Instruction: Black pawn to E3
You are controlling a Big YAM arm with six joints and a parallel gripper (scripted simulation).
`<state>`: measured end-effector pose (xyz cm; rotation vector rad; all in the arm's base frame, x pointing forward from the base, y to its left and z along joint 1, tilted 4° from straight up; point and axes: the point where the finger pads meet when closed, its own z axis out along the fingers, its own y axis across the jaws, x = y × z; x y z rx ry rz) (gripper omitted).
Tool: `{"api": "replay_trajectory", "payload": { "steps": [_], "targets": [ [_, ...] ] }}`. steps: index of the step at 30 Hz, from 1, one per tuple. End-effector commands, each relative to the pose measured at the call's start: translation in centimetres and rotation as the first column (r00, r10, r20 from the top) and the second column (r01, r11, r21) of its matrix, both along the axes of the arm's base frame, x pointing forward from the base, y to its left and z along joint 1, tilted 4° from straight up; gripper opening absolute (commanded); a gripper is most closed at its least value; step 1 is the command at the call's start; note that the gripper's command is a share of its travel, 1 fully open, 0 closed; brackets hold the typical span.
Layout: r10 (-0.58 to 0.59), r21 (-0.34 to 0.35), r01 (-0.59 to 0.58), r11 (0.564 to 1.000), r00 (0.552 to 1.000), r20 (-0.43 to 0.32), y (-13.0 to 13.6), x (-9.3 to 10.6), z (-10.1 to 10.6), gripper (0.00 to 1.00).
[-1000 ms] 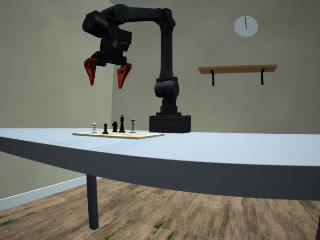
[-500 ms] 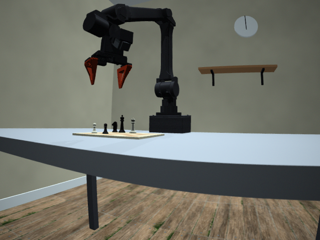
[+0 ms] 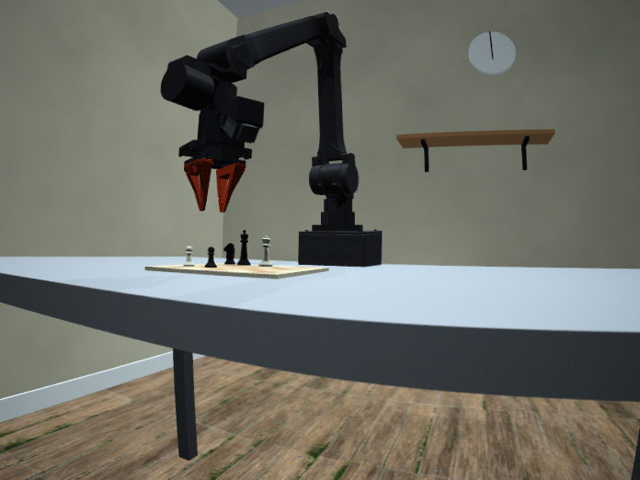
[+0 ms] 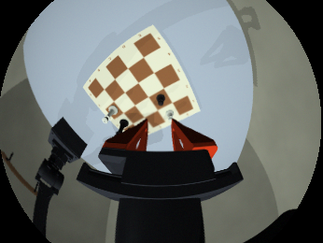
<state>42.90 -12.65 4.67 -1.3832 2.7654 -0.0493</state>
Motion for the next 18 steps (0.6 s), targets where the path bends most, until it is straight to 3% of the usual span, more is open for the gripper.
{"api": "replay_trajectory", "payload": {
  "steps": [1, 6, 18],
  "targets": [
    [0.024, -0.023, -0.022, 1.000, 0.996, 0.083, 0.08, 2.31, 3.48, 0.34],
    [0.023, -0.015, -0.023, 1.000, 0.998, 0.059, 0.24, 1.77, 2.52, 0.34],
    [0.023, -0.015, -0.023, 1.000, 0.998, 0.059, 0.24, 1.77, 2.52, 0.34]
  ]
}}
